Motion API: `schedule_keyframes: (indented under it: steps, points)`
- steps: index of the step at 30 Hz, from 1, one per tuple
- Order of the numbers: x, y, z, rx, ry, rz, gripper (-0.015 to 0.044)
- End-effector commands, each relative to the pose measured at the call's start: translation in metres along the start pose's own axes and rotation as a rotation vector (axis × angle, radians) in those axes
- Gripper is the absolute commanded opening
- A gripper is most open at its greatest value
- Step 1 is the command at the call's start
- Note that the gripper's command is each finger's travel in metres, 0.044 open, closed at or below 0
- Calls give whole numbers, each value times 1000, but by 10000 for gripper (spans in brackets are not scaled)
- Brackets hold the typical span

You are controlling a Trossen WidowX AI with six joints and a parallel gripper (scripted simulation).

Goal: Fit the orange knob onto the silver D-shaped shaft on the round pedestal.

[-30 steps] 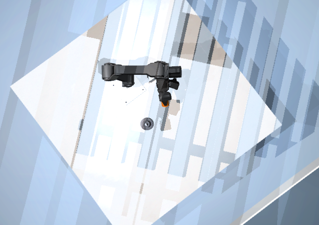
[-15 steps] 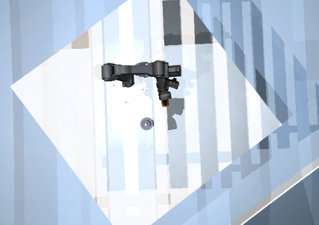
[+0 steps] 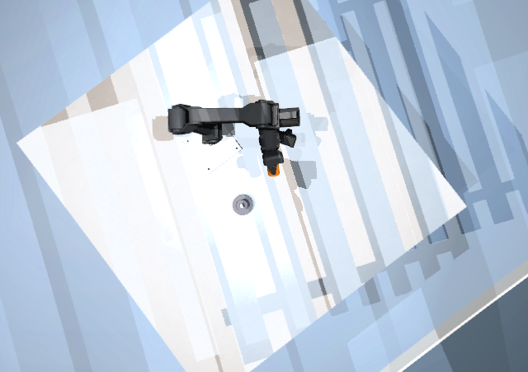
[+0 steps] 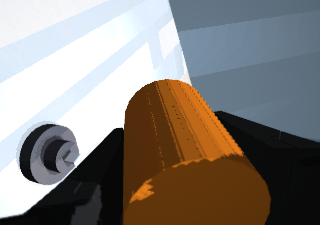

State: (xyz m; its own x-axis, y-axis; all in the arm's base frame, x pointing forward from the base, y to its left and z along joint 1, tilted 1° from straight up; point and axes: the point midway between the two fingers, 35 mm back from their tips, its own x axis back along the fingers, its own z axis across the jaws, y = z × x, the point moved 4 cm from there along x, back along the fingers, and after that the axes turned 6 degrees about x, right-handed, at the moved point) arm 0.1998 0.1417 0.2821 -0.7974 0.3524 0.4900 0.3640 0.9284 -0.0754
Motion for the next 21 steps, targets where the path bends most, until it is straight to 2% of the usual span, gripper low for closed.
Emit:
schedule_keyframes:
  steps: [1, 11, 21]
  points:
    - [0, 0, 0, 2, -1, 0, 0]
    - [-3, 0, 3, -5, 7, -1, 0]
    - [-21, 1, 7, -7, 251, -28, 0]
